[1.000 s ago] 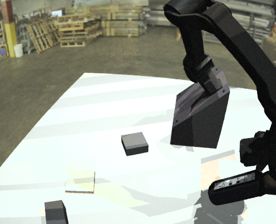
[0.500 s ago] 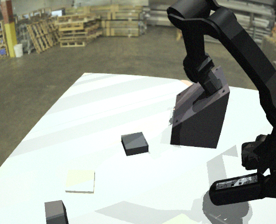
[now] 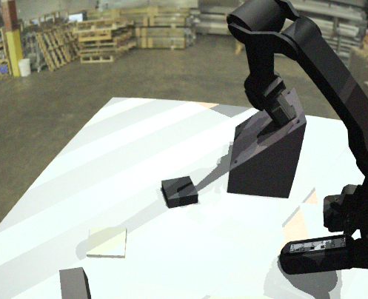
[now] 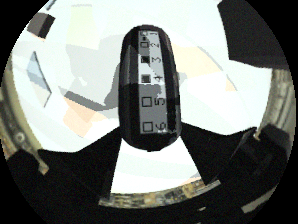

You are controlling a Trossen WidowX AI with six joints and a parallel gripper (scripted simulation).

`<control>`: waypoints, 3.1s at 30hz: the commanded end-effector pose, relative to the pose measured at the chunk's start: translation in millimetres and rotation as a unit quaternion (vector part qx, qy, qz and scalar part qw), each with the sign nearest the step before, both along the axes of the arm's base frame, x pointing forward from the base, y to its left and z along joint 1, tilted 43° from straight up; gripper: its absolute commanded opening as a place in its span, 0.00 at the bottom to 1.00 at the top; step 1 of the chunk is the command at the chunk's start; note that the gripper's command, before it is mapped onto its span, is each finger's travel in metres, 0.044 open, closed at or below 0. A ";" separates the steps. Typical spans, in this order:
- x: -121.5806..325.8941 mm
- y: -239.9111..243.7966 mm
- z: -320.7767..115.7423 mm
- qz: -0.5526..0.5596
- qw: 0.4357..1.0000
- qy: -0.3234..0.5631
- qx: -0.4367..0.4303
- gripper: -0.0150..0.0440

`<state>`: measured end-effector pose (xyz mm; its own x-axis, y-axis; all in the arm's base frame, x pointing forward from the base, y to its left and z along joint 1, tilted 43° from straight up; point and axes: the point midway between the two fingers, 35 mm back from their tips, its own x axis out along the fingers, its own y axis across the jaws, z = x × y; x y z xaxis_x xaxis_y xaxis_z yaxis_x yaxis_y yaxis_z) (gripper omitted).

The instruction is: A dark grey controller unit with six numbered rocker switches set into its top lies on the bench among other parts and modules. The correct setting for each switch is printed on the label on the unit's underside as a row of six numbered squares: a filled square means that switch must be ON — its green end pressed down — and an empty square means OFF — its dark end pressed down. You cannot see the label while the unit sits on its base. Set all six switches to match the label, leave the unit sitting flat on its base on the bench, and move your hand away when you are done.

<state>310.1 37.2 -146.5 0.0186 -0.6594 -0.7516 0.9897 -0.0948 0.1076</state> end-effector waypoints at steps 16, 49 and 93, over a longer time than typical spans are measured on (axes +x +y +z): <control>-1.7 -11.7 -15.7 -0.005 1.000 0.006 -0.008 0.83; -0.7 -23.4 -39.4 -0.005 1.000 0.006 -0.009 0.83; -9.4 -40.8 26.8 -0.006 1.000 0.005 -0.006 1.00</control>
